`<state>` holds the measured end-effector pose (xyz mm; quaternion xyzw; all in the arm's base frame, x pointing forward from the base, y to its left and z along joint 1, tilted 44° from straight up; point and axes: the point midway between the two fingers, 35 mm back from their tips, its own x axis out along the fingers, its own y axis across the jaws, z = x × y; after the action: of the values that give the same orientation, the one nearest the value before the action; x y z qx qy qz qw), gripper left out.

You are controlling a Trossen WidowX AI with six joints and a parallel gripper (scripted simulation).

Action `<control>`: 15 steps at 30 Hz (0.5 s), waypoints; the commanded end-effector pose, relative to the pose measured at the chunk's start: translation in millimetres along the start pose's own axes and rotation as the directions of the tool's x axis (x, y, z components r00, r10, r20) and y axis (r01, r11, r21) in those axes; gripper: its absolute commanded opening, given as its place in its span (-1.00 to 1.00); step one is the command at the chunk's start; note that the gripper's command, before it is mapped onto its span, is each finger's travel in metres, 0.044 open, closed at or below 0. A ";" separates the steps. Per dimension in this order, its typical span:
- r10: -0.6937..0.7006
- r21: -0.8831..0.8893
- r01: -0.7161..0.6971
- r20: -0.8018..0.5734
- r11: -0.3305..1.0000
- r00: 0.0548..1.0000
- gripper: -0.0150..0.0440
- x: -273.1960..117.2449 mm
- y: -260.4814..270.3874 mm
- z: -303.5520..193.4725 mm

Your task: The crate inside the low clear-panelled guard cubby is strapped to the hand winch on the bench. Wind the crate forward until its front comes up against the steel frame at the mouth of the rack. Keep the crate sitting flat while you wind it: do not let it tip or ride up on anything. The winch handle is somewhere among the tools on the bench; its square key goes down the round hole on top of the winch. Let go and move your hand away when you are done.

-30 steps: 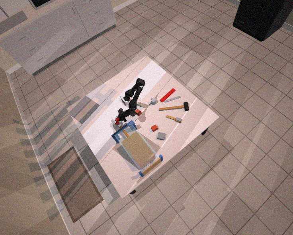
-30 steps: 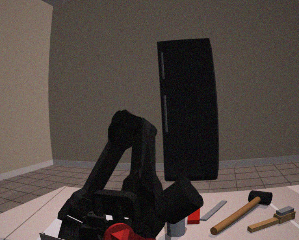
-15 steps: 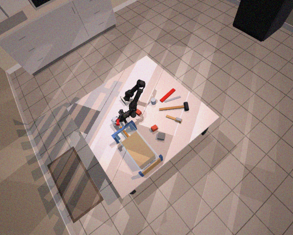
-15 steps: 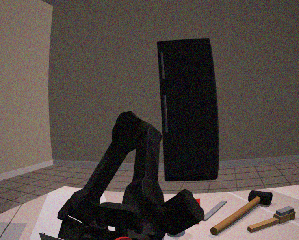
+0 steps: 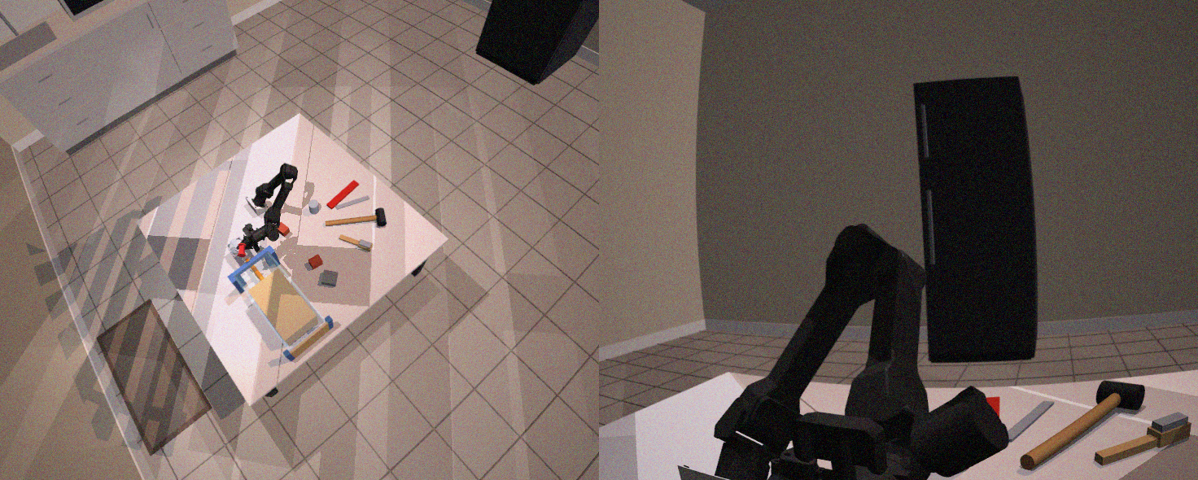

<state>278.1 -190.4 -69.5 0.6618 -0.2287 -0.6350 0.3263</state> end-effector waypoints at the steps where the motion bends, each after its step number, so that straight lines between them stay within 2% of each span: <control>1: 0.013 0.009 -0.013 0.005 1.000 1.000 -0.49 -1.9 1.7 1.2; 15: 0.013 0.010 -0.013 -0.005 1.000 1.000 -0.49 -6.8 -5.3 2.3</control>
<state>276.2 -181.1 -69.7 0.6647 -0.2265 -0.6321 0.3277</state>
